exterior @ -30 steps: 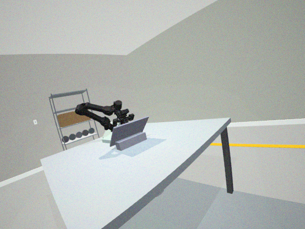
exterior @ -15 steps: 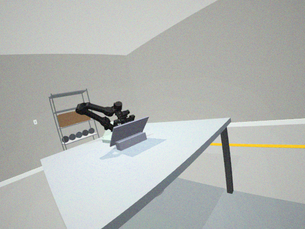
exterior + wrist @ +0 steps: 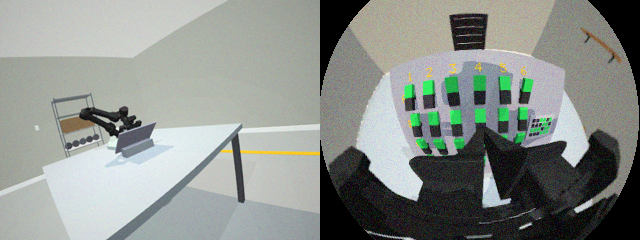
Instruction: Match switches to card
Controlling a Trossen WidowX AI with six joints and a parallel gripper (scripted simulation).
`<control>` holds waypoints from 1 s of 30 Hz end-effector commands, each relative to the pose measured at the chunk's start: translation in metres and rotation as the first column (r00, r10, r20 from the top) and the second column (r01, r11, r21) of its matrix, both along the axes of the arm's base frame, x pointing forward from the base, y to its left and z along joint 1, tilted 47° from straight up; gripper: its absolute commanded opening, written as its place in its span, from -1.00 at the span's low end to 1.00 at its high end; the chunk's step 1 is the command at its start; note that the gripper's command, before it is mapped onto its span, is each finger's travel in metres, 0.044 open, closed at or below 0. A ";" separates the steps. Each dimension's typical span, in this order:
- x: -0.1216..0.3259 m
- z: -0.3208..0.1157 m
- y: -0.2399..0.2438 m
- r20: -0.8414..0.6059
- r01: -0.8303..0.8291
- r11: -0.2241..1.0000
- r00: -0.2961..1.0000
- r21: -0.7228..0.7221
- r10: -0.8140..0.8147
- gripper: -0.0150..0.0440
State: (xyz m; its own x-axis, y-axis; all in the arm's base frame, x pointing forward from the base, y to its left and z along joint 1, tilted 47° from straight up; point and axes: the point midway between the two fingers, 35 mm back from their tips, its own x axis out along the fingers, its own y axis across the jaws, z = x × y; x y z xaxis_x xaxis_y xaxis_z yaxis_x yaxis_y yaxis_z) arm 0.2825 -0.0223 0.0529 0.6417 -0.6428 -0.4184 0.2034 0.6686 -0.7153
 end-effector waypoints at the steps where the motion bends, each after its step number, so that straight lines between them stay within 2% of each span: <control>1: -0.001 -0.002 0.000 -0.009 -0.005 1.000 1.000 -0.001 0.005 -0.49; 30: 0.001 -0.004 -0.003 -0.009 -0.005 1.000 1.000 -0.001 0.005 -0.49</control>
State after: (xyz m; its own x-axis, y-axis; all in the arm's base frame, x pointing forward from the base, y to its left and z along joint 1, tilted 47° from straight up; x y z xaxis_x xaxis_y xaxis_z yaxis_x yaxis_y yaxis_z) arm 0.2844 -0.0243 0.0518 0.6424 -0.6427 -0.4175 0.2039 0.6684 -0.7153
